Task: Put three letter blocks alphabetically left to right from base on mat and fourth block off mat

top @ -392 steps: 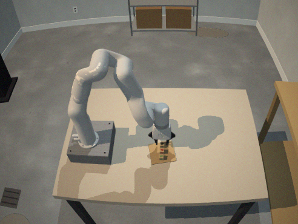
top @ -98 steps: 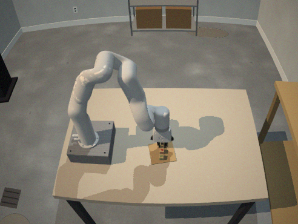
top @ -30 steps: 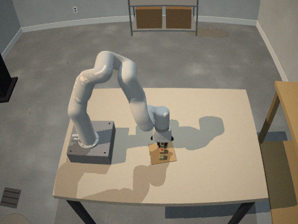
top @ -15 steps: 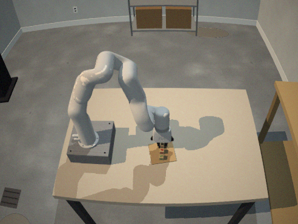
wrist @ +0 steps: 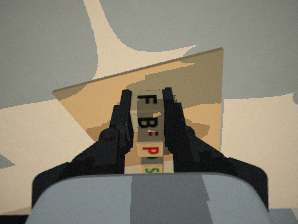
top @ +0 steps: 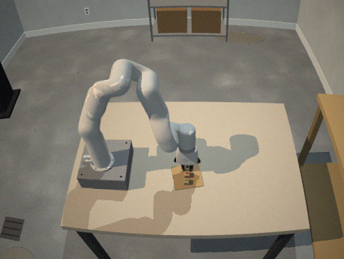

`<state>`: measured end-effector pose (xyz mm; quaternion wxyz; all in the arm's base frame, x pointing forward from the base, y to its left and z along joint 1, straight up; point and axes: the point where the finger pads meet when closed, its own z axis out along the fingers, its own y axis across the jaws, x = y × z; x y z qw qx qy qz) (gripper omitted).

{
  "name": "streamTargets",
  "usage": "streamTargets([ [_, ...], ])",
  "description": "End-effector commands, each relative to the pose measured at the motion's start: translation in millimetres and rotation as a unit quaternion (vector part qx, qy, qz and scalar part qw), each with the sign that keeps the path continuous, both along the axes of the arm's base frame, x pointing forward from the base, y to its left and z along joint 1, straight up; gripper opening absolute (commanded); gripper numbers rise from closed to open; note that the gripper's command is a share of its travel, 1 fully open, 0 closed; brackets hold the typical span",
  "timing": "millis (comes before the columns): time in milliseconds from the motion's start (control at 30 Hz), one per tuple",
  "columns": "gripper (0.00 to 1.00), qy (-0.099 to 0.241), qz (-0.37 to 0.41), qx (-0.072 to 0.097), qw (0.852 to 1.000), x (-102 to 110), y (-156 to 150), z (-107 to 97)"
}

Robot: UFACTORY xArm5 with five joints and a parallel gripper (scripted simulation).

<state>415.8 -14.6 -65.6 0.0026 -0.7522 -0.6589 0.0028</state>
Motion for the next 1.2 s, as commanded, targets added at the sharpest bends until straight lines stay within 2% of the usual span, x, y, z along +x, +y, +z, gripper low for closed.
streamTargets([
  [0, 0.21, -0.002, 0.0, 0.0, 1.0, 1.3, 0.0, 1.0],
  [633, 0.21, -0.002, 0.0, 0.0, 1.0, 1.3, 0.0, 1.0],
  [667, 0.26, -0.002, 0.0, 0.0, 1.0, 1.3, 0.0, 1.0],
  [833, 0.3, -0.002, 0.0, 0.0, 1.0, 1.3, 0.0, 1.0],
  [867, 0.34, -0.002, 0.0, 0.0, 1.0, 1.3, 0.0, 1.0],
  [933, 0.34, -0.002, 0.0, 0.0, 1.0, 1.3, 0.0, 1.0],
  [967, 0.38, -0.002, 0.0, 0.0, 1.0, 1.3, 0.0, 1.0],
  [1100, 0.38, -0.002, 0.0, 0.0, 1.0, 1.3, 0.0, 1.0],
  [1133, 0.42, -0.002, 0.0, 0.0, 1.0, 1.3, 0.0, 1.0],
  [1167, 0.42, -0.002, 0.0, 0.0, 1.0, 1.3, 0.0, 1.0],
])
